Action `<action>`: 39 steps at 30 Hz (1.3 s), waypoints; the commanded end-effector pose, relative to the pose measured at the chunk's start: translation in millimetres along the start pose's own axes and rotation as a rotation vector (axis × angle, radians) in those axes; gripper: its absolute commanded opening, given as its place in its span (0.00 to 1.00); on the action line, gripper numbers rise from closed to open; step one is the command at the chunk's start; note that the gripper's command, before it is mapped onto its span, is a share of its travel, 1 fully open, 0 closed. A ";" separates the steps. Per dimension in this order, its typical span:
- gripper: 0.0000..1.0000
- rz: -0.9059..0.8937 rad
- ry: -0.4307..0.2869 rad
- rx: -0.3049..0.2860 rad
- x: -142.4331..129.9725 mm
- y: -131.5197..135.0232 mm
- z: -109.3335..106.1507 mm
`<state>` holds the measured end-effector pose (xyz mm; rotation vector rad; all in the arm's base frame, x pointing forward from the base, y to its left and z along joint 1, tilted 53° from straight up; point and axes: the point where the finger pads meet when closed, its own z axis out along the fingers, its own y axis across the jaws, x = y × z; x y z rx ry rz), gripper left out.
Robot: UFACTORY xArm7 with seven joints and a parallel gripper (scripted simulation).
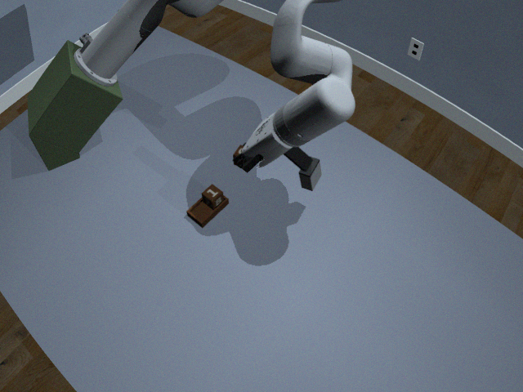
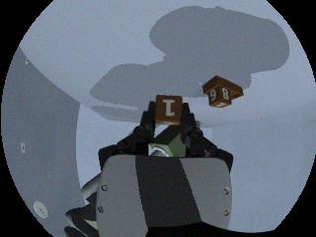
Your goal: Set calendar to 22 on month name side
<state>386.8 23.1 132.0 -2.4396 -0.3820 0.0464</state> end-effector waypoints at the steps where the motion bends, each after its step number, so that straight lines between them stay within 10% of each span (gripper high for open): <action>1: 0.29 0.002 0.003 -0.002 4.0 1.1 3.8; 39: 0.29 0.002 0.003 -0.002 24.8 1.1 33.3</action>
